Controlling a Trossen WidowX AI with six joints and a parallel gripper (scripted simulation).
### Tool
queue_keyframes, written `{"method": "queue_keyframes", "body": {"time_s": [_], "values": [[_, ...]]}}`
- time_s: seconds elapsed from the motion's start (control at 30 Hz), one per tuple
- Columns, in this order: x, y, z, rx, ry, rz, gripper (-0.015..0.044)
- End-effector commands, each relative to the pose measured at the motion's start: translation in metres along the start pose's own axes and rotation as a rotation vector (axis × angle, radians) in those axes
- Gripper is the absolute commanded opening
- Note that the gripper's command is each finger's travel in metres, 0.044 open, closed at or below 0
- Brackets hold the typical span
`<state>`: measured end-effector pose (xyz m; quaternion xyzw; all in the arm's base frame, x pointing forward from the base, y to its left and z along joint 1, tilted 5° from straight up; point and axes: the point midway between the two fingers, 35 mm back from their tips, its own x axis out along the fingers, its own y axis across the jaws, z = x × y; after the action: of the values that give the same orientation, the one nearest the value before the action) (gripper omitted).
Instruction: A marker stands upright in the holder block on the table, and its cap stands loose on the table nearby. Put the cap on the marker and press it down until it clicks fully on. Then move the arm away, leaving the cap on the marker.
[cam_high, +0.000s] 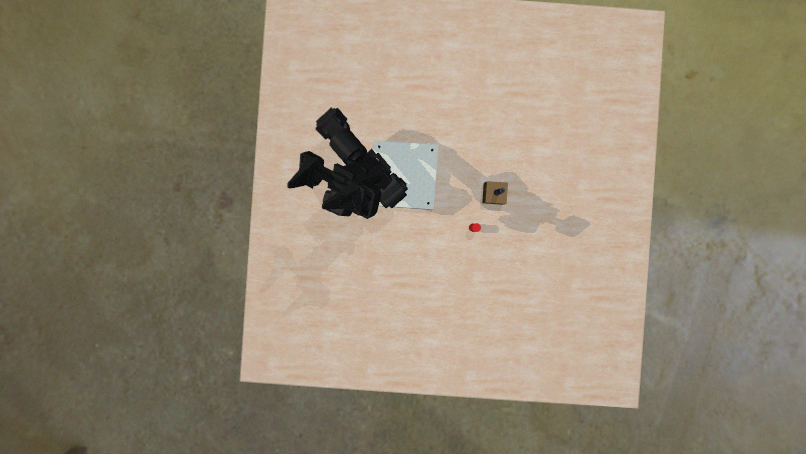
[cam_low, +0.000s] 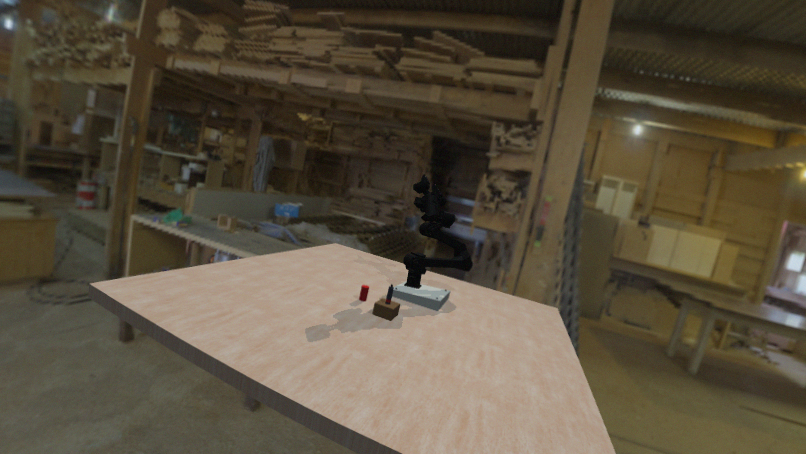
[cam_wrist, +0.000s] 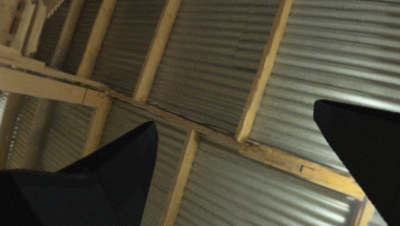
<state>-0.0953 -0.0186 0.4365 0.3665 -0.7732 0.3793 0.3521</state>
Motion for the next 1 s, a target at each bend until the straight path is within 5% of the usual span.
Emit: {"method": "queue_keyframes", "body": {"time_s": [0.0,0.2,0.37,0.57,0.97], "values": [[0.0,-0.001,0.0,-0.007,-0.001,-0.005,0.0374],[0.011,-0.068,0.014,-0.334,-0.028,-0.243,0.0236],[-0.001,-0.15,0.041,-0.668,-0.002,-0.569,0.0236],[-0.016,-0.191,0.055,-0.856,0.056,-0.753,0.0236],[-0.087,-0.289,0.09,-1.314,0.439,-1.249,0.0236]]}}
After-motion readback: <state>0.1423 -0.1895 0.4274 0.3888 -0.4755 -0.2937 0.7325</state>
